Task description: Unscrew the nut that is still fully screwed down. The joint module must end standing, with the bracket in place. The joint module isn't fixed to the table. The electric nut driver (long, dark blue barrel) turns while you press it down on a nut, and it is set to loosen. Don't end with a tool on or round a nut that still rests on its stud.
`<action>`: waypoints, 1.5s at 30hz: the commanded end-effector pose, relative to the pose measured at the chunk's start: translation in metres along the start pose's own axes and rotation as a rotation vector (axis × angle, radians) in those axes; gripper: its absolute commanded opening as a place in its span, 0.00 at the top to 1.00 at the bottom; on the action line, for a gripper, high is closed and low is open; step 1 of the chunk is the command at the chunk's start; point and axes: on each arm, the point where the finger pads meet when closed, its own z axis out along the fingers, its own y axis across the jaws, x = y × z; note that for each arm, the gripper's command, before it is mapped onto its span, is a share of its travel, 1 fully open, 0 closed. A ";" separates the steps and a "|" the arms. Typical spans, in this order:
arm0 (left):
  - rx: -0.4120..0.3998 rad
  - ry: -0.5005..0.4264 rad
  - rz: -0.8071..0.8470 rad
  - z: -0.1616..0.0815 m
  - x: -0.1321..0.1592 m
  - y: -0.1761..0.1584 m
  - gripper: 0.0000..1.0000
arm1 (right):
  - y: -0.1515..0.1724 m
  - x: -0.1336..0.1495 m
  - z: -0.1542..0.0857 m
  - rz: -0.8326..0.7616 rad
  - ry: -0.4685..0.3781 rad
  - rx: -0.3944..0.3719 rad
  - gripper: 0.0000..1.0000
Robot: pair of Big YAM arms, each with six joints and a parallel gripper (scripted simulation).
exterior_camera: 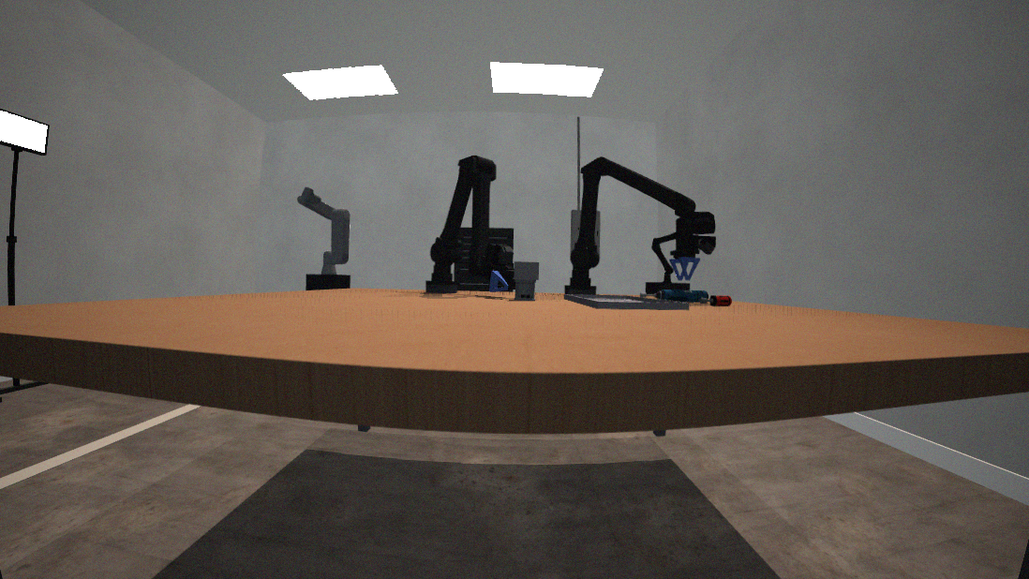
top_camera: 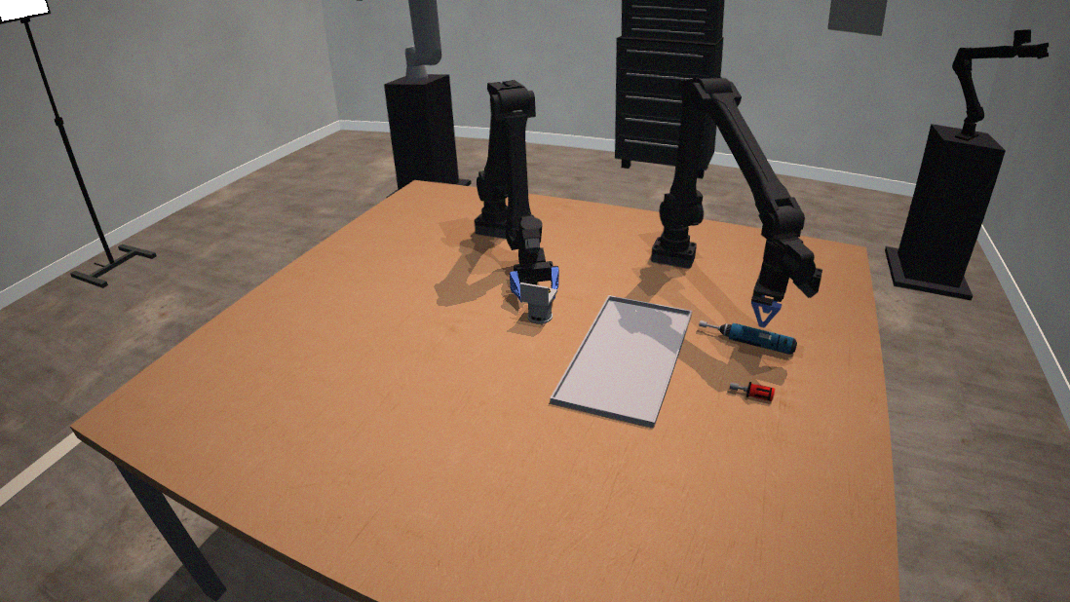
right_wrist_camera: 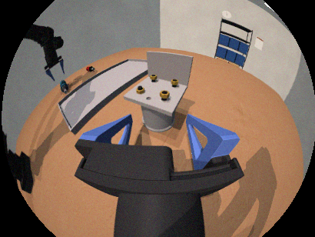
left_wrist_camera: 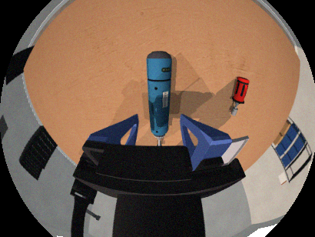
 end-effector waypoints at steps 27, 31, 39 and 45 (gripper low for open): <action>0.037 -0.037 -0.002 -0.012 -0.024 -0.015 0.35 | -0.004 0.015 0.026 -0.019 0.038 0.008 0.14; 0.037 -0.037 -0.002 -0.012 -0.024 -0.015 0.35 | -0.005 0.010 0.036 -0.015 0.023 0.010 0.14; 0.037 -0.037 -0.002 -0.012 -0.024 -0.015 0.35 | -0.005 0.010 0.046 -0.015 0.023 0.010 0.14; 0.037 -0.037 -0.002 -0.012 -0.024 -0.015 0.35 | -0.005 0.016 0.041 -0.019 0.038 0.009 0.14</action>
